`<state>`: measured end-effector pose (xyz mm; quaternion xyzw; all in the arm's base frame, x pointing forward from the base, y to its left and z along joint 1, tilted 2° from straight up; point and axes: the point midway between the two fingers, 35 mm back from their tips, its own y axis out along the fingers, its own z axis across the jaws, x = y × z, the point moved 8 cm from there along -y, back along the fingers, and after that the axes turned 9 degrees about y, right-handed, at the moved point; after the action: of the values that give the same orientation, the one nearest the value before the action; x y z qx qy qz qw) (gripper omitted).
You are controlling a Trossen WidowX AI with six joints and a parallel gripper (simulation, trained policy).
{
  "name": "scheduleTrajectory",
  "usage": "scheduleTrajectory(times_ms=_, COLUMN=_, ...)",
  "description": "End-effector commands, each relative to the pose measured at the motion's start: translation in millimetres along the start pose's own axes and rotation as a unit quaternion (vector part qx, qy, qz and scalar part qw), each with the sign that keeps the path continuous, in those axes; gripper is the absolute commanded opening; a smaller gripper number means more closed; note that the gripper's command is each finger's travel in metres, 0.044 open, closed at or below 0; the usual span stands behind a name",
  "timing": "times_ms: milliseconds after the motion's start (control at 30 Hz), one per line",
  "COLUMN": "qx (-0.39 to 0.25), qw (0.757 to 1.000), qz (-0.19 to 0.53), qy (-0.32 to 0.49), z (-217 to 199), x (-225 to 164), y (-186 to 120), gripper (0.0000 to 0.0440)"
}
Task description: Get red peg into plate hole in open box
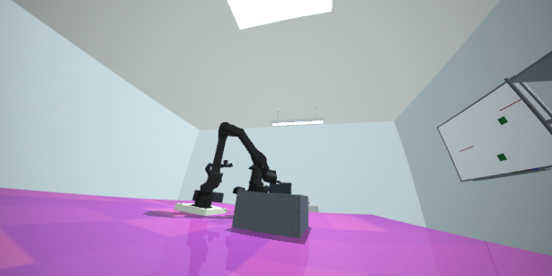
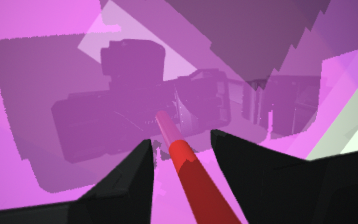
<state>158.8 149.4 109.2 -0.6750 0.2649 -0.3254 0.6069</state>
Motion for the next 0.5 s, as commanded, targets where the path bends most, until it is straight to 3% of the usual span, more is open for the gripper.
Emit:
scheduleTrajectory(times_ms=0, qx=-0.009, qw=1.000, qz=0.003, qy=-0.001, z=0, x=0, y=2, gripper=0.0095)
scheduleTrajectory(times_ms=133, qx=-0.022, qw=1.000, qz=0.001, qy=-0.003, z=2, x=-1, y=3, gripper=0.0017)
scheduleTrajectory(times_ms=467, qx=0.006, qw=0.999, qz=-0.038, qy=-0.009, z=4, x=15, y=-41, gripper=0.0000)
